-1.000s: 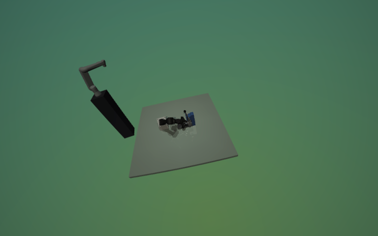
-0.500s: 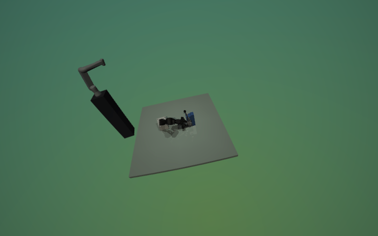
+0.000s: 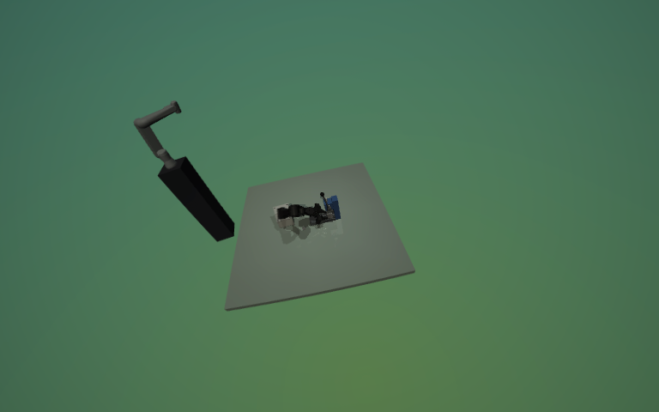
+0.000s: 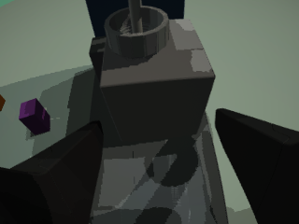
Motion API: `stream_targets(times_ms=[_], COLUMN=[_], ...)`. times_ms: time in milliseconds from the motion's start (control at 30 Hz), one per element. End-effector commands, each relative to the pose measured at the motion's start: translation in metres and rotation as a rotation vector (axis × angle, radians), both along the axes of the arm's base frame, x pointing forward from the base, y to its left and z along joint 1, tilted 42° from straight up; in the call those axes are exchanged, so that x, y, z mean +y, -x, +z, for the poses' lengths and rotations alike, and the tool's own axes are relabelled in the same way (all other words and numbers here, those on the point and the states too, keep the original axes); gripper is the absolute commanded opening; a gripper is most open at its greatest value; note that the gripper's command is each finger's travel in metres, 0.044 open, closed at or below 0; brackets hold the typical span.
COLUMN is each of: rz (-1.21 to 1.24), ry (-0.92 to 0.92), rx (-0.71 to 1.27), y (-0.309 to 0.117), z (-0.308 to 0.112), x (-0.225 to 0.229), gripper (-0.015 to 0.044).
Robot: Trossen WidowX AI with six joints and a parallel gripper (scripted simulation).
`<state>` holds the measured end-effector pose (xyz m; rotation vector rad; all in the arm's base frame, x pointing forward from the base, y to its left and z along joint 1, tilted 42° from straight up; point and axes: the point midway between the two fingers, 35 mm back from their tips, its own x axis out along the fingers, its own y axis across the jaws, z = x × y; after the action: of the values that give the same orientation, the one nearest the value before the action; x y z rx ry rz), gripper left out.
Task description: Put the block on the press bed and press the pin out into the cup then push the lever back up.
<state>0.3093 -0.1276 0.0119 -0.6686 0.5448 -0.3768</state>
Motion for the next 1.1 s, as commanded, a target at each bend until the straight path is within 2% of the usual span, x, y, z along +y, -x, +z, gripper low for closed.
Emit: stream_targets(times_ms=[0, 933, 1067], rz=[-0.054, -0.066, -0.066], ry=[-0.013, -0.014, -0.018], rx=[0.054, 0.067, 0.069], y=[0.019, 0.024, 0.026], z=[0.001, 0.001, 0.011], x=[0.006, 0.007, 0.017], gripper=[0.03, 0.03, 0.03])
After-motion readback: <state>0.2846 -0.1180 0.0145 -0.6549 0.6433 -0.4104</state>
